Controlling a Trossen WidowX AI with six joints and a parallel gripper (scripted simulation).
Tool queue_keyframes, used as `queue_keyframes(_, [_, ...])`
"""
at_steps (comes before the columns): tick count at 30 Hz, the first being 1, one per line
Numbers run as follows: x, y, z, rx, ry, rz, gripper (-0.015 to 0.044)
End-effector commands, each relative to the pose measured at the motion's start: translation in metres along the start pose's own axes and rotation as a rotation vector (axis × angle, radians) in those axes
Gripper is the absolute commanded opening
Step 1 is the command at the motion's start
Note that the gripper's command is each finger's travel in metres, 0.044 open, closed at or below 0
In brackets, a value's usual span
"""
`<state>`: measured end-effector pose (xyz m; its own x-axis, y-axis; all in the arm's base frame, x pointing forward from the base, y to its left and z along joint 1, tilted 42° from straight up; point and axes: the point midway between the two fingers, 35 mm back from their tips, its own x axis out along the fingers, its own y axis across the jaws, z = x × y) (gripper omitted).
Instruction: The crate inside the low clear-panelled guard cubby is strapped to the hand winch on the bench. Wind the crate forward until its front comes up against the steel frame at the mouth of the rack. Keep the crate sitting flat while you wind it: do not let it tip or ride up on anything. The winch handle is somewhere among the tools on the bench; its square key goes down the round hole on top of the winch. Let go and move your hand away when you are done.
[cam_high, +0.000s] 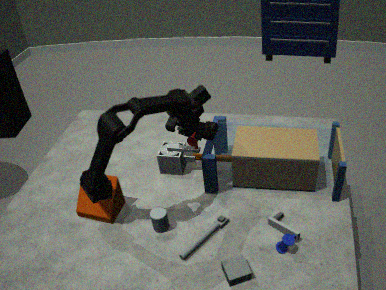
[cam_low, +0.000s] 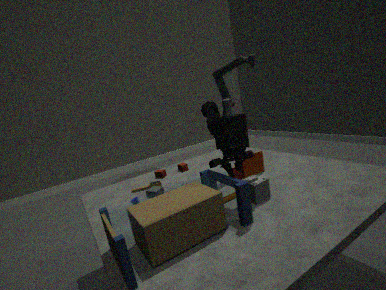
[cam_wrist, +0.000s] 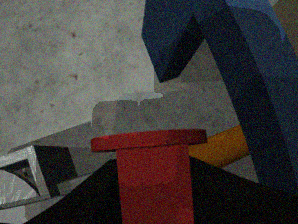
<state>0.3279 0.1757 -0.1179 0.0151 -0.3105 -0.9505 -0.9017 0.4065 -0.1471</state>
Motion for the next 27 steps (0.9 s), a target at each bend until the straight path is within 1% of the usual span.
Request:
queue_keyframes(1, [0.007, 0.007, 0.015, -0.005, -0.025, 0.006, 0.0])
queue_keyframes(27, [0.016, 0.026, 0.038, -0.004, -0.027, 0.007, 0.0])
